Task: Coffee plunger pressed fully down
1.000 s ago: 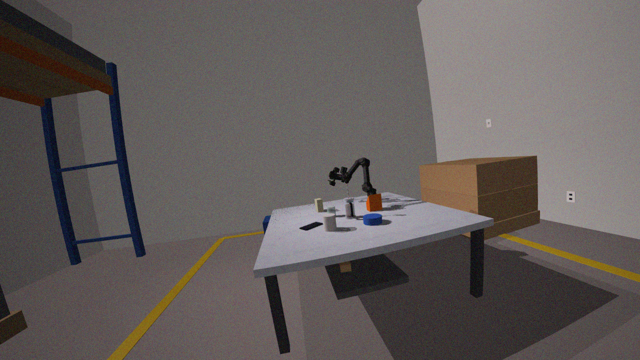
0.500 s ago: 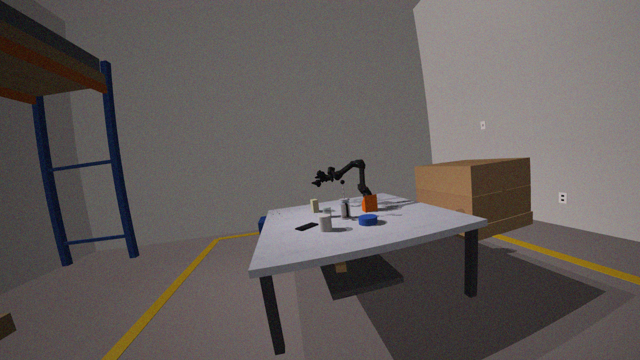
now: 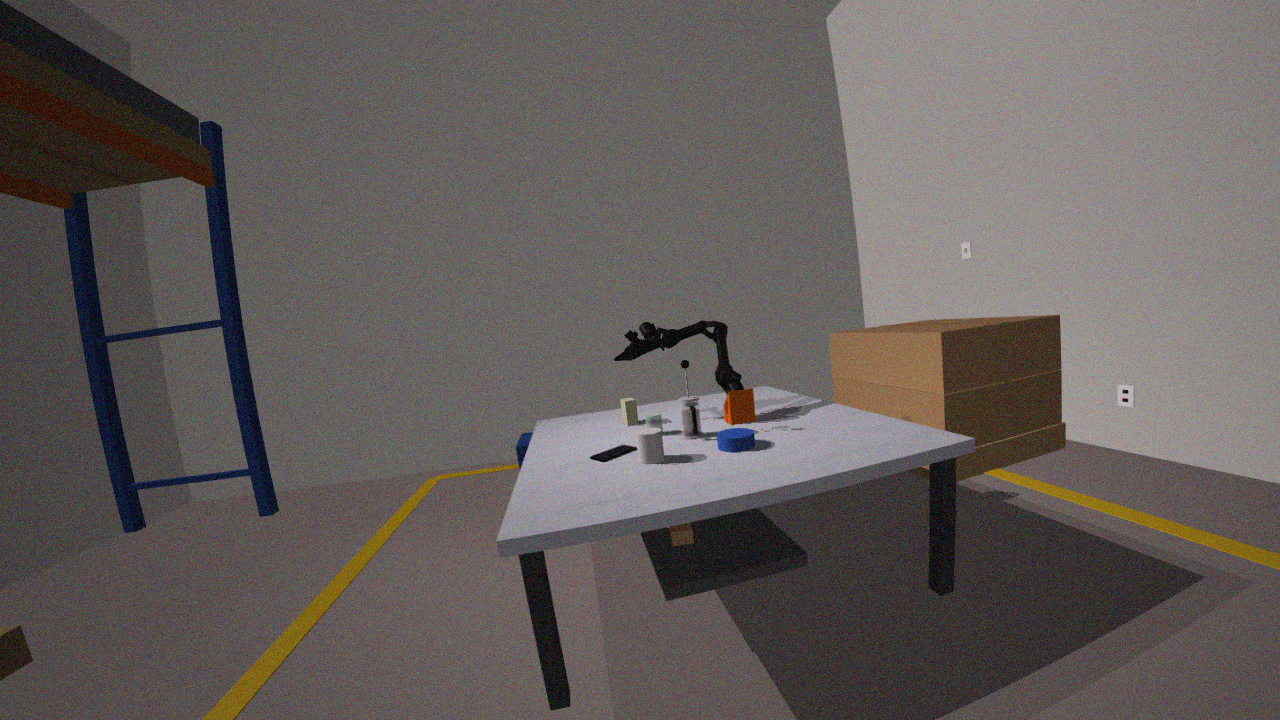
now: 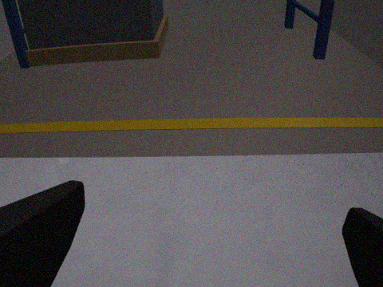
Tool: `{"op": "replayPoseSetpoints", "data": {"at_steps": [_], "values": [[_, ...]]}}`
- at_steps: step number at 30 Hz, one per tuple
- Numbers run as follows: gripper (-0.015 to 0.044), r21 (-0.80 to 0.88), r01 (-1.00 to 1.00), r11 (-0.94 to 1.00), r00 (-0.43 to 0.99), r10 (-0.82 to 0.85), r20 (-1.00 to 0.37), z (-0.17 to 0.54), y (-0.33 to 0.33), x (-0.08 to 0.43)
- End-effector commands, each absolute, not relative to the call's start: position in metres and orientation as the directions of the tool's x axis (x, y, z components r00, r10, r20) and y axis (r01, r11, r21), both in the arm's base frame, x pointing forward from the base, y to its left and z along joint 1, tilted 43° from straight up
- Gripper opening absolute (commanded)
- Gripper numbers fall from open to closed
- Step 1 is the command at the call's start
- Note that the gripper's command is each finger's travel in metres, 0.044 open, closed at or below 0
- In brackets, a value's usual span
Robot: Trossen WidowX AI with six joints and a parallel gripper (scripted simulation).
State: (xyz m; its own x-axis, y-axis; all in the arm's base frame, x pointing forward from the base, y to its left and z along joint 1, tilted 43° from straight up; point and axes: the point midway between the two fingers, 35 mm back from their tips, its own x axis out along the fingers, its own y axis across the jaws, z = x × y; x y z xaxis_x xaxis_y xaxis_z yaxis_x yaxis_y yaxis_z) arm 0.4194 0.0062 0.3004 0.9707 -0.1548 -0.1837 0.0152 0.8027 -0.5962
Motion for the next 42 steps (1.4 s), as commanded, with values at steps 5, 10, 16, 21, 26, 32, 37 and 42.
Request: {"op": "replayPoseSetpoints", "data": {"at_steps": [5, 10, 16, 21, 26, 32, 37, 42], "values": [[0.0440, -0.442, -0.201, 0.874, 0.891, -0.025, -0.454, 0.229, 0.119, 0.383], [0.0440, -0.415, -0.295, 0.861, 0.811, -0.005, -0.585, 0.190, 0.177, 0.334], [0.0440, -0.465, -0.369, 0.805, 0.753, -0.034, -0.657, 0.160, 0.221, 0.264], [0.0440, -0.552, -0.406, 0.728, 0.763, -0.062, -0.644, 0.149, 0.240, 0.205], [0.0440, -0.619, -0.415, 0.666, 0.797, -0.062, -0.601, 0.148, 0.247, 0.169], [0.0440, -0.619, -0.415, 0.667, 0.797, -0.062, -0.601, 0.127, 0.228, 0.170], [0.0440, -0.620, -0.413, 0.667, 0.798, -0.063, -0.599, 0.104, 0.206, 0.172], [0.0440, -0.620, -0.412, 0.668, 0.798, -0.064, -0.599, 0.103, 0.206, 0.174]]}}
